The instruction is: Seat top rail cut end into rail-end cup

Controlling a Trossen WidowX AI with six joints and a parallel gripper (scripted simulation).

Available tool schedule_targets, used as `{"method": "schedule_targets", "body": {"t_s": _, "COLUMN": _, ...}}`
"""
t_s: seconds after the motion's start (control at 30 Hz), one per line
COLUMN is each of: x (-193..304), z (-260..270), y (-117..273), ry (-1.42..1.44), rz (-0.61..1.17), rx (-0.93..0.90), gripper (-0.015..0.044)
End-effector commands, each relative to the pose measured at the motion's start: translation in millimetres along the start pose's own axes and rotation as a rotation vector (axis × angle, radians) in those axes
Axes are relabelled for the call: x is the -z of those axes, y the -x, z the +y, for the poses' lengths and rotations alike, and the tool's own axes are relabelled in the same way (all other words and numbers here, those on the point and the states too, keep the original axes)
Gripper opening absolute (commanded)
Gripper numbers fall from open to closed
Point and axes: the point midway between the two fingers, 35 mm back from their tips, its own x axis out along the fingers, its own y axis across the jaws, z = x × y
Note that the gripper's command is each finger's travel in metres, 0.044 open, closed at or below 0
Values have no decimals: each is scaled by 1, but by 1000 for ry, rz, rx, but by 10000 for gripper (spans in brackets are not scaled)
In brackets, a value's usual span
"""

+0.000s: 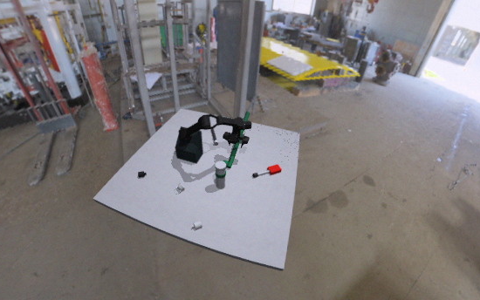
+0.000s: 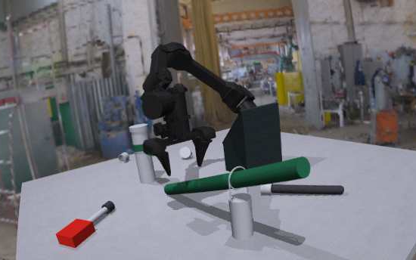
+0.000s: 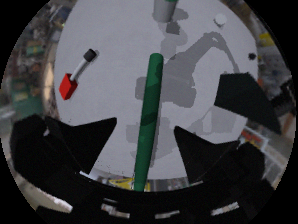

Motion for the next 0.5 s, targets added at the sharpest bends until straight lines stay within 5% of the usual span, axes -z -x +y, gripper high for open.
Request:
{"method": "schedule_targets", "body": {"t_s": 0.0, "x": 0, "z": -3, "y": -12, "ry": 11, "rz": -7, "rx": 3, "gripper": 440}}
{"method": "schedule_targets", "body": {"t_s": 0.47, "x": 0, "z": -2, "y": -27, "ry": 12, "rz": -7, "rx": 2, "gripper": 440}}
